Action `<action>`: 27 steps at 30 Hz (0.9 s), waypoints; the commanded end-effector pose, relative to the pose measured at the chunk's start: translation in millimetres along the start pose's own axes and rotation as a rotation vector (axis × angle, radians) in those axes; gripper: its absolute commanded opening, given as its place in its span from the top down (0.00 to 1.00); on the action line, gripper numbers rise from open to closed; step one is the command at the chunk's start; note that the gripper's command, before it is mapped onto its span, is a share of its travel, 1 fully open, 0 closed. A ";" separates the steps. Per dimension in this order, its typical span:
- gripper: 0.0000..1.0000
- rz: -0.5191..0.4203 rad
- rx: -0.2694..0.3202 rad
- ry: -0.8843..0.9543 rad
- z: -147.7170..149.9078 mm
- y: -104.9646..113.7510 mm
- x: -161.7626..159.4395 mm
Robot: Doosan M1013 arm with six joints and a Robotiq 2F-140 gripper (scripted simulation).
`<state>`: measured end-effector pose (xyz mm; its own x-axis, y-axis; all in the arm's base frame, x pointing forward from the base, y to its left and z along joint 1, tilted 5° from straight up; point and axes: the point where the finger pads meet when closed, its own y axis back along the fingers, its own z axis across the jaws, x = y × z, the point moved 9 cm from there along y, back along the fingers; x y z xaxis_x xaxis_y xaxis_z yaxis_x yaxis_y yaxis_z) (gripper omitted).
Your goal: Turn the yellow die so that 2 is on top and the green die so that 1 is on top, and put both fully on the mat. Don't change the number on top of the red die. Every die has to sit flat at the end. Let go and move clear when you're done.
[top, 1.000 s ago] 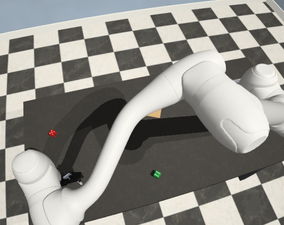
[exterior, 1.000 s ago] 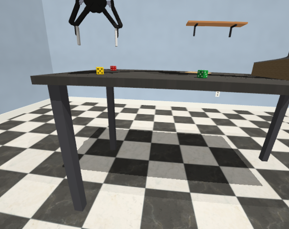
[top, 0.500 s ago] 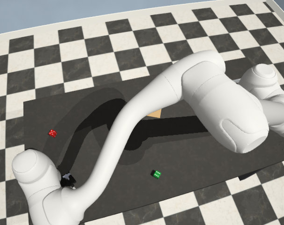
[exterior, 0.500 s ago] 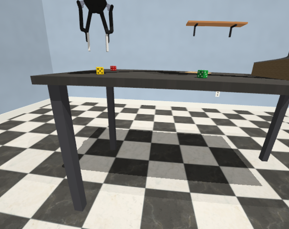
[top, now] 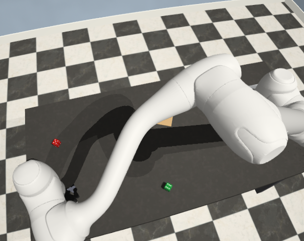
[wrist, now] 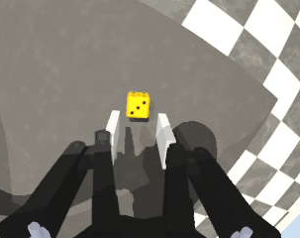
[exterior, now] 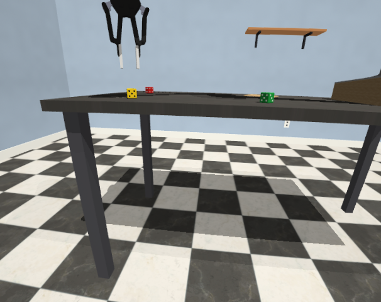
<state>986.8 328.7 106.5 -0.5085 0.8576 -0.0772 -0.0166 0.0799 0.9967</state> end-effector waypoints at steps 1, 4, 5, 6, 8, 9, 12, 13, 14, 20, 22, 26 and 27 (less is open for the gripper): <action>0.65 0.000 0.000 0.000 0.0 0.3 0.0; 0.65 0.000 0.000 0.000 0.0 0.3 0.0; 0.65 0.000 0.000 0.000 0.0 0.3 0.0; 0.65 0.000 0.000 0.000 0.0 0.3 0.0; 0.65 0.000 0.000 0.000 0.0 0.3 0.0; 0.65 0.000 0.000 0.000 0.0 0.3 0.0; 0.65 0.000 0.000 0.000 0.0 0.3 0.0; 0.65 0.000 0.000 0.000 0.0 0.2 0.0; 0.65 0.000 0.000 0.000 0.0 0.1 0.0; 0.65 0.000 0.000 0.000 0.0 -2.0 0.0; 0.65 0.000 0.000 0.000 0.0 -2.0 0.0; 0.65 0.000 0.000 0.000 0.0 -4.9 0.0; 0.65 0.000 0.000 0.000 0.0 -5.8 0.0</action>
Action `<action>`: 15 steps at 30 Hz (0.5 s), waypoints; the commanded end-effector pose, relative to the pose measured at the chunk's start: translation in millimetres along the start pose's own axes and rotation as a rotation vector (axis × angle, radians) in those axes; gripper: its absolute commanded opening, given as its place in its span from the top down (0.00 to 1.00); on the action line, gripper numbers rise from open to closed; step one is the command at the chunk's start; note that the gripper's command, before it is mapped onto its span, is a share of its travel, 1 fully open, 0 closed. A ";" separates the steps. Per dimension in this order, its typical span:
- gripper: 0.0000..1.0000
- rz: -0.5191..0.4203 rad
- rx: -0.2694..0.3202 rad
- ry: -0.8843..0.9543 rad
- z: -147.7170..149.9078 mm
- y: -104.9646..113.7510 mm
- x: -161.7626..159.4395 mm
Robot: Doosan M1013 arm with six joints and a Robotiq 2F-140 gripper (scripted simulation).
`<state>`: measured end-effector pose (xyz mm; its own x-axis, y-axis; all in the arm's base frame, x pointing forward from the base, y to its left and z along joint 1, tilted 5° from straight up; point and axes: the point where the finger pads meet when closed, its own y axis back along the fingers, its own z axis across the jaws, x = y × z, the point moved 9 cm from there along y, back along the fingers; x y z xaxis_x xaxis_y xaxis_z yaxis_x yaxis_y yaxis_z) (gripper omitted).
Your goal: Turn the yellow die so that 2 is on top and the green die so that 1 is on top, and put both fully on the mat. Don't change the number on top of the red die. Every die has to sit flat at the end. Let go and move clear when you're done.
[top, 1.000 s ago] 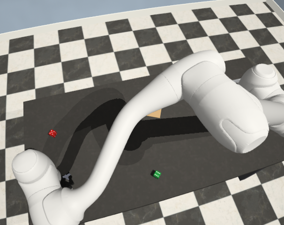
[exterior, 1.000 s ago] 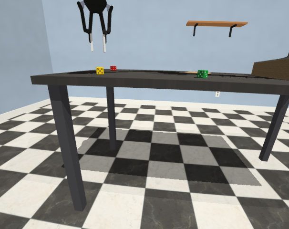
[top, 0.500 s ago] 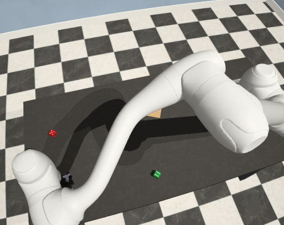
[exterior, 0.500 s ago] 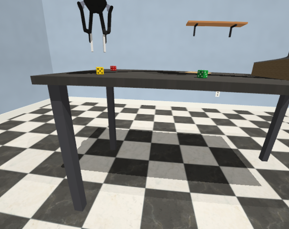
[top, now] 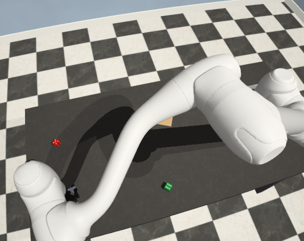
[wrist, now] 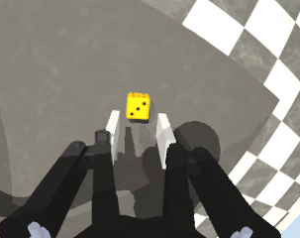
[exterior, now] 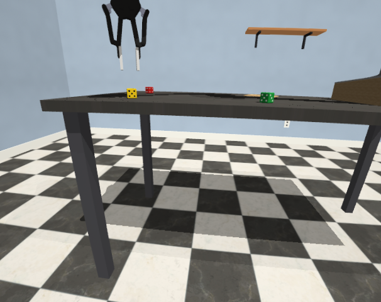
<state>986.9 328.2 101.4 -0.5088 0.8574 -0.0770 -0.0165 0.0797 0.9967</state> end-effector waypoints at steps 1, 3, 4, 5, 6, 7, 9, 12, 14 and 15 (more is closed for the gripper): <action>0.65 0.000 0.000 0.000 0.0 -1.7 0.0; 0.65 0.000 0.000 0.000 0.0 -4.0 0.0; 0.65 0.000 0.000 0.000 0.0 -5.2 0.0; 0.65 0.000 0.000 0.000 0.0 -6.5 0.0; 0.65 0.000 0.000 0.000 0.0 -7.9 0.0; 0.65 0.000 0.000 0.000 0.0 -9.3 0.0; 0.65 0.000 0.000 0.000 0.0 -12.2 -0.1; 0.65 0.000 0.000 0.000 0.0 -13.8 -0.1; 0.65 0.000 0.000 0.000 0.0 -16.9 -0.1; 0.65 0.000 0.000 0.000 0.0 -18.5 -0.1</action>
<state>987.3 326.7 84.5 -0.5089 0.8574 -0.0770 -0.0165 0.0797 0.9967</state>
